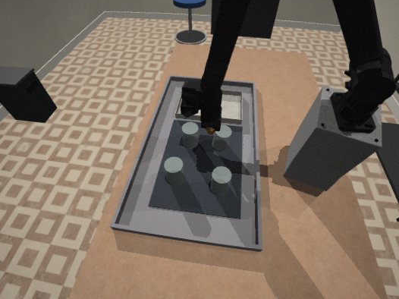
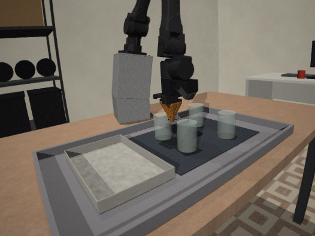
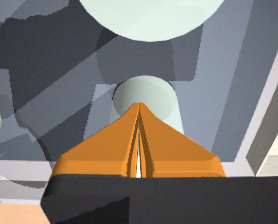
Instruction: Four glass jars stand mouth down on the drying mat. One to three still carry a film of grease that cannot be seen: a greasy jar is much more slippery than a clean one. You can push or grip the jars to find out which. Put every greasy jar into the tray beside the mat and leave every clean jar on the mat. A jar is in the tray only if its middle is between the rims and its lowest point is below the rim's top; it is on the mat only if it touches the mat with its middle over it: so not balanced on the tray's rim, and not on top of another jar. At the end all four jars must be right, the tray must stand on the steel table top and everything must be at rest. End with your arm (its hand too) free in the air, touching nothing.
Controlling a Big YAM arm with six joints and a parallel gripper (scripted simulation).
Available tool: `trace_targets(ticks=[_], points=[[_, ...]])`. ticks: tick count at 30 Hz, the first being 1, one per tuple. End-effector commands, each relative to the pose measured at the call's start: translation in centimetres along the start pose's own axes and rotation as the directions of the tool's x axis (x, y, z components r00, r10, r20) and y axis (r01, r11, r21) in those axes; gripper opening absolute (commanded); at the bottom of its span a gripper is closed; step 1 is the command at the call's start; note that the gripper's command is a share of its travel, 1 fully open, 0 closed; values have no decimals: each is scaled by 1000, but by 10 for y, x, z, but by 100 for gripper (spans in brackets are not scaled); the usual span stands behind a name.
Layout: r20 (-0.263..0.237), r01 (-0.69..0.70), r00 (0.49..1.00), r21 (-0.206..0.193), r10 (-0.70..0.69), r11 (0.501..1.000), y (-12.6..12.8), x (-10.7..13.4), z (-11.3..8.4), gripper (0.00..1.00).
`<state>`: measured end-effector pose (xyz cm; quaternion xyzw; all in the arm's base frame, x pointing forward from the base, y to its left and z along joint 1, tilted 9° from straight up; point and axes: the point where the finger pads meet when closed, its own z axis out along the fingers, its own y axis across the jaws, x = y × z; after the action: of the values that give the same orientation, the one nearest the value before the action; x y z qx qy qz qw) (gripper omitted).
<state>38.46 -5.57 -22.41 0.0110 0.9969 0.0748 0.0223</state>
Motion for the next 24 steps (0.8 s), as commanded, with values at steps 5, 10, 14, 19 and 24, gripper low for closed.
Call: trace_targets(ticks=[5, 10, 14, 19, 24], points=[[0, -3, 1000, -2, 3, 1000, -2, 6, -4, 0], [0, -3, 1000, -2, 3, 1000, -2, 6, -4, 0], [0, -3, 1000, -2, 3, 1000, -2, 6, -4, 0], [0, -3, 1000, -2, 3, 1000, -2, 7, -4, 0], [0, -3, 1000, -2, 3, 1000, -2, 8, -4, 0]])
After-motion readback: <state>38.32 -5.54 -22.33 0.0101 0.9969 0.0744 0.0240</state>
